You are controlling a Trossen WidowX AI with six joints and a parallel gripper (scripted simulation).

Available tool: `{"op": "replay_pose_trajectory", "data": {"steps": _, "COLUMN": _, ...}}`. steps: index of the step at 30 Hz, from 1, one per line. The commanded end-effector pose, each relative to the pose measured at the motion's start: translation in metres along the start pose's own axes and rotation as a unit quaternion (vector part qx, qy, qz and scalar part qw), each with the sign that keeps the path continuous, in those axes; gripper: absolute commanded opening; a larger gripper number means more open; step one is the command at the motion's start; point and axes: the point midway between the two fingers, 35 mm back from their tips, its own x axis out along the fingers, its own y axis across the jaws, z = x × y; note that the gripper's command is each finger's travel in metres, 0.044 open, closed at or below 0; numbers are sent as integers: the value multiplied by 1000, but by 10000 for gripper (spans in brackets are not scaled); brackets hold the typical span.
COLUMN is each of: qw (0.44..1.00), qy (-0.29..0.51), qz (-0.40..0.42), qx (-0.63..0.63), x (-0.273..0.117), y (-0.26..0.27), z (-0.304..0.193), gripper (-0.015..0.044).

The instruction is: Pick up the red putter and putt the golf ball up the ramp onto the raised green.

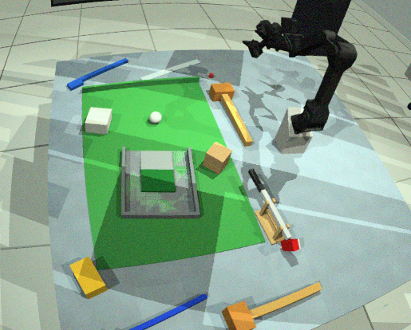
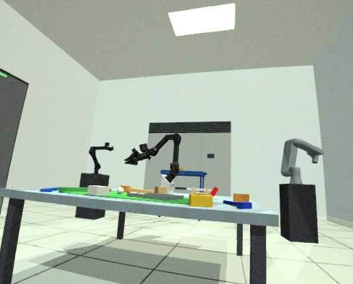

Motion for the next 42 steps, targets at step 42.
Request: {"op": "replay_pose_trajectory", "data": {"steps": 42, "qw": 287, "qy": -65, "qz": 665, "qx": -687, "x": -311, "y": 430, "z": -101, "gripper": 440}}
